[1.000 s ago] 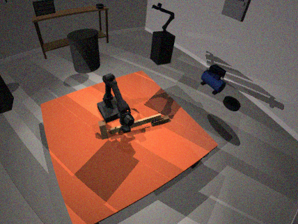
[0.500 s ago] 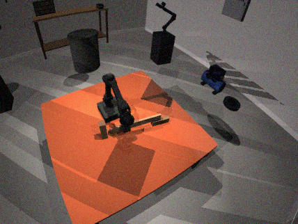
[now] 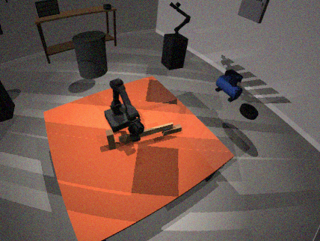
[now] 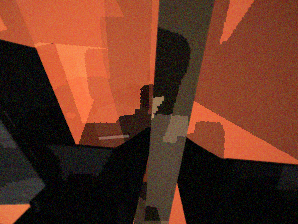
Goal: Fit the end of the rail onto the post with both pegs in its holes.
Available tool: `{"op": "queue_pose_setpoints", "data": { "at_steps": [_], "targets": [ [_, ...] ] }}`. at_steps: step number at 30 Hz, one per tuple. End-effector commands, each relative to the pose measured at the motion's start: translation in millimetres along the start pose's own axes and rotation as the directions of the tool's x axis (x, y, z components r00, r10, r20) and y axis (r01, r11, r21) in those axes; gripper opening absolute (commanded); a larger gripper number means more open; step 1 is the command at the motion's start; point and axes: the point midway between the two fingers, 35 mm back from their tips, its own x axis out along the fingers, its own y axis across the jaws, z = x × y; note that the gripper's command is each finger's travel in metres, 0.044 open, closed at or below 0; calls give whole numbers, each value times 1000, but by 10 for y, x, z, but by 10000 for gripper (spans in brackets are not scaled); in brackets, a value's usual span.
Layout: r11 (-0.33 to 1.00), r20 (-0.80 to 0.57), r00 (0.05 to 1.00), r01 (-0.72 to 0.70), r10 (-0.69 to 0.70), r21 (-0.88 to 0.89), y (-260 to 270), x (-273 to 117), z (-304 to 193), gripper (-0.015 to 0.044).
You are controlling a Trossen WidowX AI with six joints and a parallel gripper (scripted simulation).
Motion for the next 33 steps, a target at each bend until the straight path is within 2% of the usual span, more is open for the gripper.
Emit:
{"op": "queue_pose_setpoints", "data": {
  "at_steps": [1, 33],
  "targets": [
    [1000, 10, 1000, 15, -15, -1, -35, -61, 18, 0],
    [1000, 10, 1000, 15, -15, -1, -21, -91, 18, 0]
  ]
}}
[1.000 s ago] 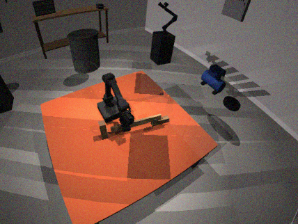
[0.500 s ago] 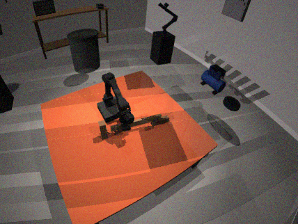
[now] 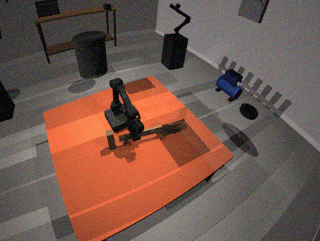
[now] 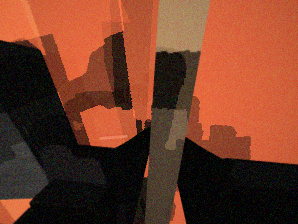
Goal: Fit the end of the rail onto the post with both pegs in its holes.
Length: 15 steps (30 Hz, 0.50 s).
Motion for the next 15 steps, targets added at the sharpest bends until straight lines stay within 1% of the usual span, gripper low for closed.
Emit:
{"op": "queue_pose_setpoints", "data": {
  "at_steps": [1, 15],
  "targets": [
    [1000, 6, 1000, 2, -2, 4, 0, 17, 10, 0],
    [1000, 6, 1000, 2, -2, 4, 19, -8, 10, 0]
  ]
}}
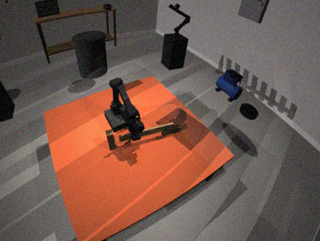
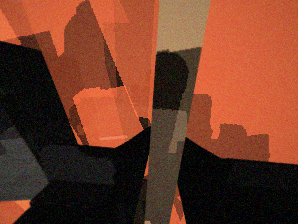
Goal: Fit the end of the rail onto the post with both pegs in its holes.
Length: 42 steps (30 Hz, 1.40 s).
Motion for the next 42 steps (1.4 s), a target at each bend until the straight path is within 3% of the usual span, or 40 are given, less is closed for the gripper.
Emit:
{"op": "queue_pose_setpoints", "data": {
  "at_steps": [1, 42],
  "targets": [
    [1000, 3, 1000, 1, -1, 2, 8, -13, 5, 0],
    [1000, 2, 1000, 1, -1, 2, 16, 6, -36, 0]
  ]
}}
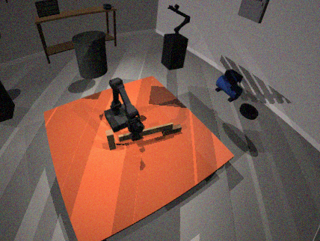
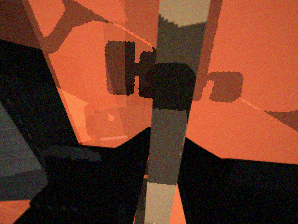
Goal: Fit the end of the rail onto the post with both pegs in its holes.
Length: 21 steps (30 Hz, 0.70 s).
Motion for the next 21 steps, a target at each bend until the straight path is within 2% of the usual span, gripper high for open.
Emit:
{"op": "queue_pose_setpoints", "data": {
  "at_steps": [1, 21],
  "targets": [
    [1000, 1, 1000, 1, -1, -2, -3, 2, -17, 0],
    [1000, 0, 1000, 1, -1, -2, -5, -4, -80, 0]
  ]
}}
